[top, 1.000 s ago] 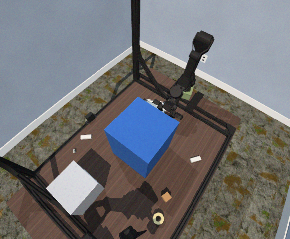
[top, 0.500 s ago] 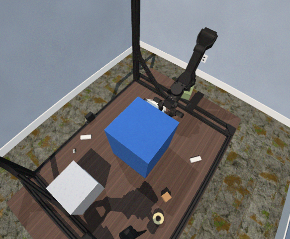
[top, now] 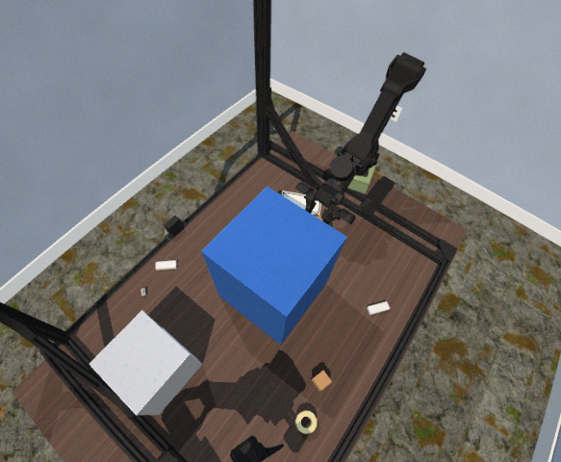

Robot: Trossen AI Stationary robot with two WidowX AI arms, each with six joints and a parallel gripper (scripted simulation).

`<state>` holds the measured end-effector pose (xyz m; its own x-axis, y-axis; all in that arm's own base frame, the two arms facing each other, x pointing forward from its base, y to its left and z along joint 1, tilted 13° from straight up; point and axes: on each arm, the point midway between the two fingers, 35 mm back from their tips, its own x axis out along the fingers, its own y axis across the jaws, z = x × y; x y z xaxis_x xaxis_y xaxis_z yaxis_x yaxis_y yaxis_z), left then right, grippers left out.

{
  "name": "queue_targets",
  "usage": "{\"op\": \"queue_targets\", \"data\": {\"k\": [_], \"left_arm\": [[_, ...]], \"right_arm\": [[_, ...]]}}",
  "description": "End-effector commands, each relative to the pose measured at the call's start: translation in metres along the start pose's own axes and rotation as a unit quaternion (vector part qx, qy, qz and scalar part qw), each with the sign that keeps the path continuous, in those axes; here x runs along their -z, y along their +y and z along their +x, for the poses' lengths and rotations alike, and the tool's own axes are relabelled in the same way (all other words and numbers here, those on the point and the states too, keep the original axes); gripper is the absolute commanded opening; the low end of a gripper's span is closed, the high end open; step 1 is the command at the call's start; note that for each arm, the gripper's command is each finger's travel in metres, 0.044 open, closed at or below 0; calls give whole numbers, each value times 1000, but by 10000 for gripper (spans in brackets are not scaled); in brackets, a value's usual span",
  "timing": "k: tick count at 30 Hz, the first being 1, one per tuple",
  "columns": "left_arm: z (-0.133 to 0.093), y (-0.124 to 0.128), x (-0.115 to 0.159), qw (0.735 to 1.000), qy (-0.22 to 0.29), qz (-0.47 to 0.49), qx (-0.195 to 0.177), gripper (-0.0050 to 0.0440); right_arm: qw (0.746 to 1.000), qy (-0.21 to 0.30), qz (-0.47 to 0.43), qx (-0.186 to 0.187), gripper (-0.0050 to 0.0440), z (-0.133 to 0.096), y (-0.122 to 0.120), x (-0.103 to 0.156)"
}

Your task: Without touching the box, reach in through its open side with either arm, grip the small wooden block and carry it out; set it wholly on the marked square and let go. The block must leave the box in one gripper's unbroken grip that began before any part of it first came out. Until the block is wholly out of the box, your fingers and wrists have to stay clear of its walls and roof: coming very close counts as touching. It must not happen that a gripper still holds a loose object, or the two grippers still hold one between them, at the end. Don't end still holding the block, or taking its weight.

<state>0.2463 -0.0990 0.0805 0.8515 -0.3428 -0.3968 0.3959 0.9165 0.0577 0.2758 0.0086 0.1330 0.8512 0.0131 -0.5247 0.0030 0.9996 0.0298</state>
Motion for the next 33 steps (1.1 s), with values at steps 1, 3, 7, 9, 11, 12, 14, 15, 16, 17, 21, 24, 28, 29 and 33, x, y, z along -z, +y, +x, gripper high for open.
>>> {"op": "queue_targets", "data": {"k": [1, 3, 7, 9, 11, 12, 14, 15, 16, 17, 21, 24, 28, 29, 33], "left_arm": [[-4, -10, -3, 1000, 0, 9, 11, 0], [-6, -17, -2, 1000, 4, 14, 20, 0], [-9, -27, -1, 999, 10, 23, 32, 0], [-10, -30, 0, 999, 12, 26, 37, 0], [-13, -36, 2, 998, 15, 32, 45, 0], [-14, -39, 2, 998, 17, 36, 49, 0], [-17, -45, 4, 997, 20, 42, 57, 0], [-19, -48, 5, 997, 22, 45, 61, 0], [-21, -51, 5, 996, 23, 49, 65, 0], [-22, -54, 6, 996, 25, 52, 69, 0], [-29, -64, 10, 994, 31, 66, 85, 0], [-32, -69, 12, 992, 34, 73, 93, 0], [-38, -76, 15, 990, 37, 84, 105, 0], [-40, -78, 16, 989, 39, 88, 108, 0], [-48, -87, 20, 986, 43, 104, 123, 0]], "right_arm": [[1000, 2, -1, -3, 400, 0, 1, 1], [1000, 2, -1, -3, 400, 0, 1, 1], [1000, 2, -1, -3, 400, 0, 1, 1], [1000, 2, -1, -3, 400, 0, 1, 1], [1000, 2, -1, -3, 400, 0, 1, 1], [1000, 2, -1, -3, 400, 0, 1, 1], [1000, 2, -1, -3, 400, 0, 1, 1], [1000, 2, -1, -3, 400, 0, 1, 1], [1000, 2, -1, -3, 400, 0, 1, 1], [1000, 2, -1, -3, 400, 0, 1, 1], [1000, 2, -1, -3, 400, 0, 1, 1], [1000, 2, -1, -3, 400, 0, 1, 1], [1000, 2, -1, -3, 400, 0, 1, 1], [1000, 2, -1, -3, 400, 0, 1, 1], [1000, 2, -1, -3, 400, 0, 1, 1]]}}
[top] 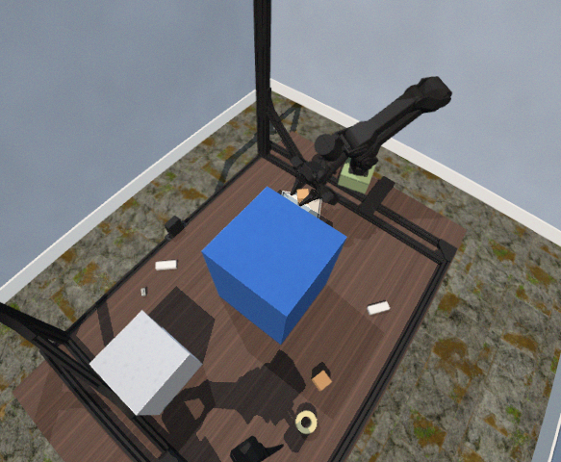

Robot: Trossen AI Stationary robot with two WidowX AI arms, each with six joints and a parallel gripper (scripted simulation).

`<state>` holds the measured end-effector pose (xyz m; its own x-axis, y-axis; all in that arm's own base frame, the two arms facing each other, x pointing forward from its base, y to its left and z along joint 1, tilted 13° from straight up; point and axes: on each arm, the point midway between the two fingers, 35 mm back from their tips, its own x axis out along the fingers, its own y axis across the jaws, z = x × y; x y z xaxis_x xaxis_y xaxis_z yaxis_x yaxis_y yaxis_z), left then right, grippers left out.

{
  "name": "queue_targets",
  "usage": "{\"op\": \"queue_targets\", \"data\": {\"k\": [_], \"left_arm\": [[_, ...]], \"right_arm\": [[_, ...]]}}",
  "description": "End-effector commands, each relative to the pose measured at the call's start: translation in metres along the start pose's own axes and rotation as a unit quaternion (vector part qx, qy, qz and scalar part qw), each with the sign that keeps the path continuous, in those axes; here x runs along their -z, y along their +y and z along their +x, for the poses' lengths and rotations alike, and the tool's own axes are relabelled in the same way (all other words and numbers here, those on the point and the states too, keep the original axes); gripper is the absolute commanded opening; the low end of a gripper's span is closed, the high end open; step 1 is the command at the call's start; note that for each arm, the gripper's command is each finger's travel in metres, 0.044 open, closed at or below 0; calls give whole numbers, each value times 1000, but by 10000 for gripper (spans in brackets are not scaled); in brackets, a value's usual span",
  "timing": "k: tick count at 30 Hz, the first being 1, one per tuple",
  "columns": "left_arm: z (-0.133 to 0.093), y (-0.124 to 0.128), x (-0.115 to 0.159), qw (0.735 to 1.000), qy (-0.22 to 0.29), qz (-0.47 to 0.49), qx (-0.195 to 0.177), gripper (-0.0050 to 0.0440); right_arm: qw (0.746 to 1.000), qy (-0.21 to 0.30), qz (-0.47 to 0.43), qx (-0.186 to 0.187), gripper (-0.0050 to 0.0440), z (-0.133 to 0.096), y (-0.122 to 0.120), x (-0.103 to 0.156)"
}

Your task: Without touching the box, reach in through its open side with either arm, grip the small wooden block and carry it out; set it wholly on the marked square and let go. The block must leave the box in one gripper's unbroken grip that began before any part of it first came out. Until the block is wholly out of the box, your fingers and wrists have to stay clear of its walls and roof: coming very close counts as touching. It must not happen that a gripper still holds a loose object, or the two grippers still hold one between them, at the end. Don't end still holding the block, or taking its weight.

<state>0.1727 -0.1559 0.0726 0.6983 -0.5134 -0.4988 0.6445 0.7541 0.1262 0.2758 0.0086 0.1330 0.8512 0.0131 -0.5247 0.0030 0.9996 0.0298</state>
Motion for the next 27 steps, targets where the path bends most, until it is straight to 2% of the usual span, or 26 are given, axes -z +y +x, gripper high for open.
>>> {"op": "queue_targets", "data": {"k": [1, 9, 27], "left_arm": [[-7, -8, -1, 1000, 0, 10, 9, 0], [-4, -10, 2, 1000, 4, 13, 11, 0], [19, -11, 21, 999, 29, 12, 8, 0]], "right_arm": [[1000, 2, -1, -3, 400, 0, 1, 1], [1000, 2, -1, -3, 400, 0, 1, 1], [1000, 2, -1, -3, 400, 0, 1, 1]]}}
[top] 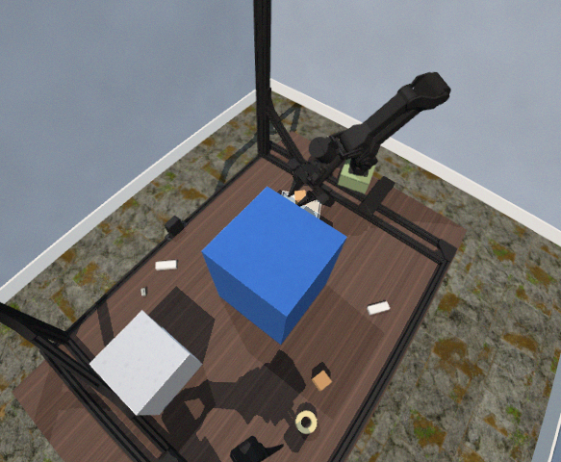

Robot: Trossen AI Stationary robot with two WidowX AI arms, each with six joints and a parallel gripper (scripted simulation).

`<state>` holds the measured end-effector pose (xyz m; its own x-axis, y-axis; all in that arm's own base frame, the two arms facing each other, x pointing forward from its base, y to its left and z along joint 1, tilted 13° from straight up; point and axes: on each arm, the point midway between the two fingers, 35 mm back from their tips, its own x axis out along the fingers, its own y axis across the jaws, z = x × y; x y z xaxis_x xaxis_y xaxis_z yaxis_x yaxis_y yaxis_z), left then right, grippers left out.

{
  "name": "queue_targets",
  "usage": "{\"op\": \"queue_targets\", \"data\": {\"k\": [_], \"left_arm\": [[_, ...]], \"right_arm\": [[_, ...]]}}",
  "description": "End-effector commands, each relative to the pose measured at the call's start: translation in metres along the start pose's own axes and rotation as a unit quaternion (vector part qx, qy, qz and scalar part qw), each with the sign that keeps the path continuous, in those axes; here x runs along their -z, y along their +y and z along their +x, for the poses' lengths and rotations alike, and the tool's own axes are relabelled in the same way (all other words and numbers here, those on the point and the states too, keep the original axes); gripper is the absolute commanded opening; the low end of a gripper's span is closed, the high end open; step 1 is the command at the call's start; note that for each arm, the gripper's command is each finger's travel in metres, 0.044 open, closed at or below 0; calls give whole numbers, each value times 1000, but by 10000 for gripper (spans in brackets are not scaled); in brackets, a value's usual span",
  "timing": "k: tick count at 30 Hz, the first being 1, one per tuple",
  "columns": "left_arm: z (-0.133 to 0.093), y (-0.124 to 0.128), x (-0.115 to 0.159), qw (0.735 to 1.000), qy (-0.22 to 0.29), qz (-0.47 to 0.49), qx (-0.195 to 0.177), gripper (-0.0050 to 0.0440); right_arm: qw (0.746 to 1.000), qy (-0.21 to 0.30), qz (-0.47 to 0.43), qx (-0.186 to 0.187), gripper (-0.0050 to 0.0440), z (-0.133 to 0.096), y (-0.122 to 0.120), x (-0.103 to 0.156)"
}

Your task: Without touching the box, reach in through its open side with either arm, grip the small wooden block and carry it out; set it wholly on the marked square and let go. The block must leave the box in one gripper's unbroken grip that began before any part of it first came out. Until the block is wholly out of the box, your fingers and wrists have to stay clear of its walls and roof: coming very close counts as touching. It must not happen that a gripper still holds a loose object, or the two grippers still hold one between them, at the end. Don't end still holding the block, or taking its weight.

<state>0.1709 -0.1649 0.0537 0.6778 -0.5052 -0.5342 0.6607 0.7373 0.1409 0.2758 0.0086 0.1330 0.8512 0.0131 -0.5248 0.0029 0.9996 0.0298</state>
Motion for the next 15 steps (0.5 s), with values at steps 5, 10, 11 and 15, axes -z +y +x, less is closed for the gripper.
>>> {"op": "queue_targets", "data": {"k": [5, 10, 11, 15], "left_arm": [[12, -1, 15, 1000, 17, -1, 2, 0], [17, -1, 22, 1000, 25, -2, 1, 0], [18, -1, 24, 1000, 27, -2, 1, 0], [20, -1, 28, 1000, 30, -3, 1, 0]], "right_arm": [[1000, 2, -1, -3, 400, 0, 1, 1], [1000, 2, -1, -3, 400, 0, 1, 1], [1000, 2, -1, -3, 400, 0, 1, 1], [1000, 2, -1, -3, 400, 0, 1, 1]]}}
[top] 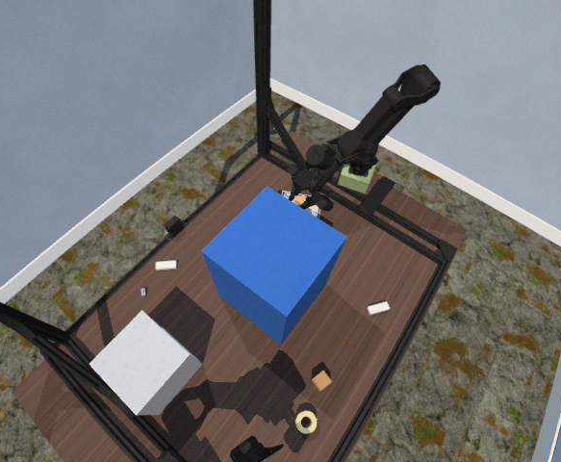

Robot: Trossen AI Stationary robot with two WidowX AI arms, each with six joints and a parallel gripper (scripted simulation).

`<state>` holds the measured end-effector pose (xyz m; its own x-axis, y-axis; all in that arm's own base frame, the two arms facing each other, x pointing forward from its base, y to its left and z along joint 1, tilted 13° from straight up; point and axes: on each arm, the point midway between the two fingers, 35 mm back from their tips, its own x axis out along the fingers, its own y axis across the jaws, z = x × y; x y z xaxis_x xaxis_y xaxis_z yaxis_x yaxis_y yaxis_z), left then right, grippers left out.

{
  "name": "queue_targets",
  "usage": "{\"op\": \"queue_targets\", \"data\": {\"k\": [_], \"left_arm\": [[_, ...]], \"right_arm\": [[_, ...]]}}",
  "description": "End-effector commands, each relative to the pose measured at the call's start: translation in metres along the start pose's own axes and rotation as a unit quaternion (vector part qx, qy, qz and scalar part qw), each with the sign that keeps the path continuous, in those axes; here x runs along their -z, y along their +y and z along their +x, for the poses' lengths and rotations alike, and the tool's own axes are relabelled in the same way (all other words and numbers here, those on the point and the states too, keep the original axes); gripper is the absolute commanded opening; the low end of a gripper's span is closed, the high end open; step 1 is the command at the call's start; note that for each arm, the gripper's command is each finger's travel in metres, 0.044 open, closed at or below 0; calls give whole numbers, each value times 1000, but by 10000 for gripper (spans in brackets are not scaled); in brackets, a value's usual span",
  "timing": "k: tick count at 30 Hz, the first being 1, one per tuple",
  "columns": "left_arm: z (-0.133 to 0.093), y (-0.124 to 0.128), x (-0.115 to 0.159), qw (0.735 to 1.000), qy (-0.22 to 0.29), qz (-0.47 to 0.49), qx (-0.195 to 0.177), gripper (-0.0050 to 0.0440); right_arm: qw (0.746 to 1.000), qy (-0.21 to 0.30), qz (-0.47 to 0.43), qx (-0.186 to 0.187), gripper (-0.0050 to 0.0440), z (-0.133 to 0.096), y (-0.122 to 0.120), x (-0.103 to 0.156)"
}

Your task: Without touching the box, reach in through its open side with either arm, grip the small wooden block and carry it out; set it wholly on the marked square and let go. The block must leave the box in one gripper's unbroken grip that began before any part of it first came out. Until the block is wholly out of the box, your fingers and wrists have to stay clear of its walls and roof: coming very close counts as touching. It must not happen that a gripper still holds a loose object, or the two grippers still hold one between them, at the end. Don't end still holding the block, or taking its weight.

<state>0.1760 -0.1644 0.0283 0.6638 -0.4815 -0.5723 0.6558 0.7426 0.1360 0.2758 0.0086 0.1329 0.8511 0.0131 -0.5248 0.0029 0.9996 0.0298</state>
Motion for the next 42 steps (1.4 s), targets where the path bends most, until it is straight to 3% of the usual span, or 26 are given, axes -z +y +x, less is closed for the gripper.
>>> {"op": "queue_targets", "data": {"k": [1, 22, 33, 35, 40, 42], "left_arm": [[4, -1, 8, 1000, 7, 1, 2, 0], [23, -1, 24, 1000, 30, 1, 0, 0], [20, 0, 17, 1000, 22, -2, -2, 264], [20, 0, 17, 1000, 22, -2, -2, 264], [20, 0, 17, 1000, 22, -2, -2, 384], [20, 0, 17, 1000, 22, -2, -2, 400]], "right_arm": [[1000, 2, -1, -3, 400, 0, 1, 1], [1000, 2, -1, -3, 400, 0, 1, 1], [1000, 2, -1, -3, 400, 0, 1, 1], [1000, 2, -1, -3, 400, 0, 1, 1], [1000, 2, -1, -3, 400, 0, 1, 1], [1000, 2, -1, -3, 400, 0, 1, 1]]}}
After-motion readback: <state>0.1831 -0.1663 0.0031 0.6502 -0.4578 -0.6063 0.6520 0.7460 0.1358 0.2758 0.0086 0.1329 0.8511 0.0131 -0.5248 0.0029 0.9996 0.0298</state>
